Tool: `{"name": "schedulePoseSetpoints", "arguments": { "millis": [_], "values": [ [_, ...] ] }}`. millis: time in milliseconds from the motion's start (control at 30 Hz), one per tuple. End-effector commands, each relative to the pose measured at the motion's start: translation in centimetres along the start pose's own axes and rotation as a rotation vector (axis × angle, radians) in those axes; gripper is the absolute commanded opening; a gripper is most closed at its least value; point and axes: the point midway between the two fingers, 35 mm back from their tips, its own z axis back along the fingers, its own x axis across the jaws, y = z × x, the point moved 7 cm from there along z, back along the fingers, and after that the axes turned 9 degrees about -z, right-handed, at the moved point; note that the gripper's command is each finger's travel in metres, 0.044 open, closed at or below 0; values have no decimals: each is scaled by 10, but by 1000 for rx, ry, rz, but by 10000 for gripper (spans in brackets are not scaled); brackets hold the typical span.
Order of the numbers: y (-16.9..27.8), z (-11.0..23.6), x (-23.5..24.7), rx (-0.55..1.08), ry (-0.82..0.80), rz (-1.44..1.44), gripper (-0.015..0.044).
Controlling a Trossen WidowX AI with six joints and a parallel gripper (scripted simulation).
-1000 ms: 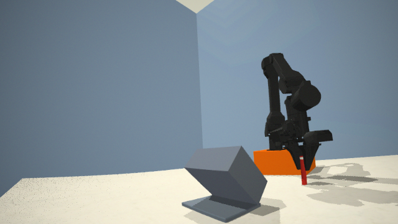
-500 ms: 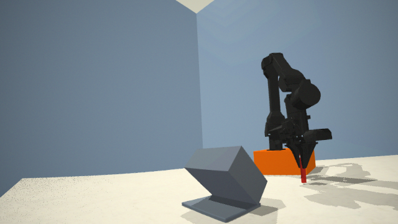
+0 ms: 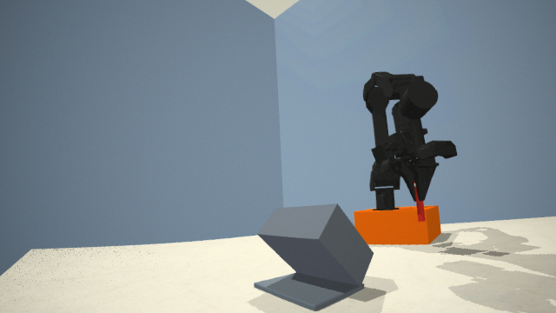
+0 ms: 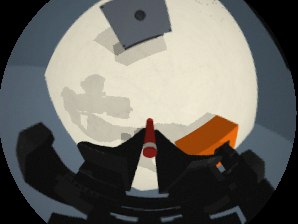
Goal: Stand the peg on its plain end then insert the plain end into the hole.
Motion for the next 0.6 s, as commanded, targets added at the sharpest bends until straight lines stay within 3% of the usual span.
{"name": "schedulePoseSetpoints", "arguments": {
  "millis": [0, 567],
  "values": [
    [-1, 7, -1, 3, -9, -1, 0],
    [-22, 8, 0, -85, -157, -204, 0]
  ]
}}
